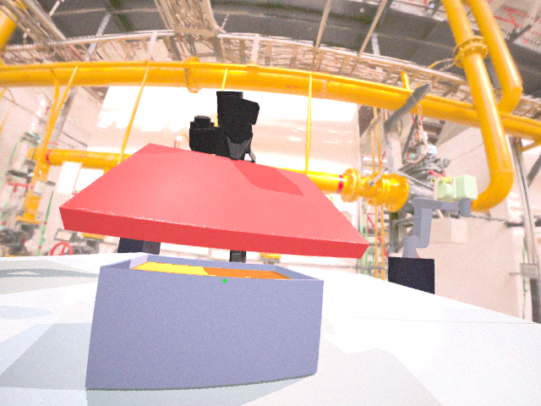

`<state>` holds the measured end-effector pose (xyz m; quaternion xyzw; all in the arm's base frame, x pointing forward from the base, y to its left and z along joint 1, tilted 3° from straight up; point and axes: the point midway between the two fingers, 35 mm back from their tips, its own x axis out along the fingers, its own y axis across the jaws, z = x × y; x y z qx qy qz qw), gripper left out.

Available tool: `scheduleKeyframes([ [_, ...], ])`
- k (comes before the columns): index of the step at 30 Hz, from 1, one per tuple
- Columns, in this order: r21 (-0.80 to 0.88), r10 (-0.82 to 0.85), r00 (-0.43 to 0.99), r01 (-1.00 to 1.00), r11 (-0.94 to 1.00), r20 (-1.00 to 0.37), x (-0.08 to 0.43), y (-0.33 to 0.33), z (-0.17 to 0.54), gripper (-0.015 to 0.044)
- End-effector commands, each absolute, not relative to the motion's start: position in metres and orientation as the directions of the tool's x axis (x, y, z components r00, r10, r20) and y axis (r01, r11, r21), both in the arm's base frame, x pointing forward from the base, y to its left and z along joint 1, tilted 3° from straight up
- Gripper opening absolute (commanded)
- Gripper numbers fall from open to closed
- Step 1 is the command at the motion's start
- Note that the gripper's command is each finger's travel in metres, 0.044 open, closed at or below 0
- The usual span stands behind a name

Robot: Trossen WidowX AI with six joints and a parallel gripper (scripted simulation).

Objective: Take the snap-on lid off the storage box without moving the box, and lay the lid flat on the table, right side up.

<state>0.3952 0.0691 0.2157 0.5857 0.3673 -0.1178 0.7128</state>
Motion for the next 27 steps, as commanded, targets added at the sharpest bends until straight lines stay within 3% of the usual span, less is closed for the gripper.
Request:
scheduleKeyframes([
  [1,0.755,0.266,0.708,0.591,0.284,-0.655,0.391,0.076,0.216,0.0000],
  [27,0.754,0.269,0.706,0.594,0.281,-0.655,0.365,0.121,0.213,0.0000],
])
